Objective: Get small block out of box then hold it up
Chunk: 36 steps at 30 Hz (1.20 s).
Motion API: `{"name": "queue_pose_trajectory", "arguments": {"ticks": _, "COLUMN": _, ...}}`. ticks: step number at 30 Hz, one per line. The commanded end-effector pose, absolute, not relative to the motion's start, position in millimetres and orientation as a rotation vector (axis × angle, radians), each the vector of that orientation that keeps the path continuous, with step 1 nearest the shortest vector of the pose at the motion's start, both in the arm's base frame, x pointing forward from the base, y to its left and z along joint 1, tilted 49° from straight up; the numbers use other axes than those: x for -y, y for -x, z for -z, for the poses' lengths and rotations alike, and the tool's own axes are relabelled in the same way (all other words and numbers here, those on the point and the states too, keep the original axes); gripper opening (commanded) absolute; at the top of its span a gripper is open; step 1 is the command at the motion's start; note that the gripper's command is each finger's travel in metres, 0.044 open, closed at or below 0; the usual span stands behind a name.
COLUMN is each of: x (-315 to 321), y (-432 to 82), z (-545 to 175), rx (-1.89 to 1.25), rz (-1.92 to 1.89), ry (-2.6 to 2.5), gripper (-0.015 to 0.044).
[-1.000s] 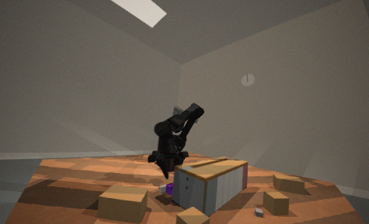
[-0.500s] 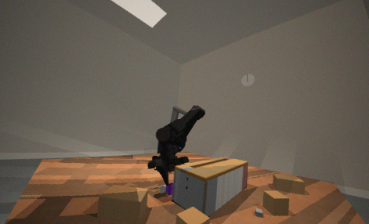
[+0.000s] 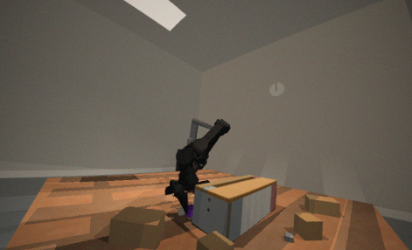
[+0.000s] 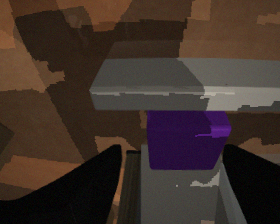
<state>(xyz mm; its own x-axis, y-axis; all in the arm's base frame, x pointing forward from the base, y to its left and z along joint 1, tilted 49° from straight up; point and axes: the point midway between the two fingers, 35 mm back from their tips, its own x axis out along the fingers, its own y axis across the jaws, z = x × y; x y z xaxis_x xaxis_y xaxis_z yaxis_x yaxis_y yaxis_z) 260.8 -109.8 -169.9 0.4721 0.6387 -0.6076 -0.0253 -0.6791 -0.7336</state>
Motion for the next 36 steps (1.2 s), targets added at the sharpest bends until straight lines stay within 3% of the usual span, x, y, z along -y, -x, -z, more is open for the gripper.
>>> {"name": "queue_pose_trajectory", "arguments": {"ticks": 1, "x": 101.7, "y": -259.0, "z": 174.0, "rx": 0.509, "rz": -1.228, "ry": 2.014, "gripper": 0.0285}}
{"name": "queue_pose_trajectory", "arguments": {"ticks": 5, "x": 98.5, "y": -259.1, "z": 175.9, "rx": 0.51, "rz": -1.228, "ry": 2.014, "gripper": 0.0285}}
{"name": "queue_pose_trajectory", "arguments": {"ticks": 12, "x": 98.5, "y": -259.1, "z": 175.9, "rx": 0.51, "rz": -1.228, "ry": 2.014, "gripper": 0.0101}}
{"name": "queue_pose_trajectory", "arguments": {"ticks": 15, "x": 98.5, "y": -259.1, "z": 175.9, "rx": 0.51, "rz": -1.228, "ry": 2.014, "gripper": 0.0081}}
{"name": "queue_pose_trajectory", "arguments": {"ticks": 18, "x": 105.1, "y": -259.2, "z": 171.3, "rx": 0.509, "rz": -1.229, "ry": 2.015, "gripper": 0.0003}}
{"name": "queue_pose_trajectory", "arguments": {"ticks": 36, "x": 154.4, "y": -251.4, "z": 117.4, "rx": 0.428, "rz": -1.249, "ry": 1.983, "gripper": 0.0}}
